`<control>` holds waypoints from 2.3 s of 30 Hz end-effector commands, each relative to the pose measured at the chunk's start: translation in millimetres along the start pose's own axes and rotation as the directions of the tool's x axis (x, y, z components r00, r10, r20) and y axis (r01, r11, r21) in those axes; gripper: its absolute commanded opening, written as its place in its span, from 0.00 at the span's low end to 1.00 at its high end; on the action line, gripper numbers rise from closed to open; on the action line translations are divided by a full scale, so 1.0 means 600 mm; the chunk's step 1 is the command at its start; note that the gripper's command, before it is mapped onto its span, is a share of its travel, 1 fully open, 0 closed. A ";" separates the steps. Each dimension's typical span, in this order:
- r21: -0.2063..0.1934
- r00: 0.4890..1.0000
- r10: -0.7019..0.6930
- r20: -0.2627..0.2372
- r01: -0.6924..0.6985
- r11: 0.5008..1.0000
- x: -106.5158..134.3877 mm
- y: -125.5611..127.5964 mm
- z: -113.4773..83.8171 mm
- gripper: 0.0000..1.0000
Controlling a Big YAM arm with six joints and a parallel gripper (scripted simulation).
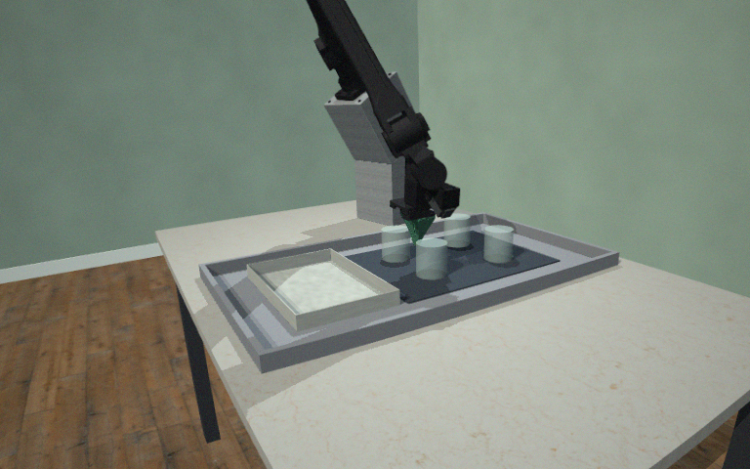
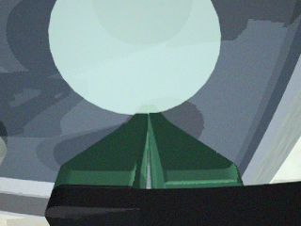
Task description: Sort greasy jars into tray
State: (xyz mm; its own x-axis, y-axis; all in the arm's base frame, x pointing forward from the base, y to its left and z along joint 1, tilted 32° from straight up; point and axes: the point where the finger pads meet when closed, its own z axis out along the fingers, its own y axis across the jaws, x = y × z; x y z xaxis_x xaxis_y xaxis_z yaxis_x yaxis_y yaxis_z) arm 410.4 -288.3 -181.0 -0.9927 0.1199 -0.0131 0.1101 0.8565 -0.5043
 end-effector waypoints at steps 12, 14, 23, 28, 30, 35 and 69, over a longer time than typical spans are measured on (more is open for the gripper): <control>0.014 0.994 0.032 0.102 -0.034 0.999 -0.101 -0.004 -0.007 0.00; 0.014 0.994 0.032 0.102 -0.034 0.999 -0.102 -0.004 -0.007 0.00; 0.014 0.994 0.032 0.102 -0.034 0.999 -0.104 -0.004 -0.007 0.00; 0.014 0.994 0.032 0.102 -0.034 0.999 -0.105 -0.004 -0.007 0.00; 0.014 0.994 0.032 0.102 -0.034 0.999 -0.105 -0.004 -0.007 0.00; 0.014 0.994 0.032 0.102 -0.034 0.999 -0.106 -0.004 -0.007 0.00; 0.014 0.994 0.032 0.102 -0.034 0.999 -0.113 -0.005 -0.008 0.00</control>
State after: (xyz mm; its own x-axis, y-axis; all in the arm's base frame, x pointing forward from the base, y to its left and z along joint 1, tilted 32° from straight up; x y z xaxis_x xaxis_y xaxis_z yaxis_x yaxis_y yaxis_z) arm 411.1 -288.0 -180.5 -0.9924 0.1231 0.0014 0.1057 0.8577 -0.5032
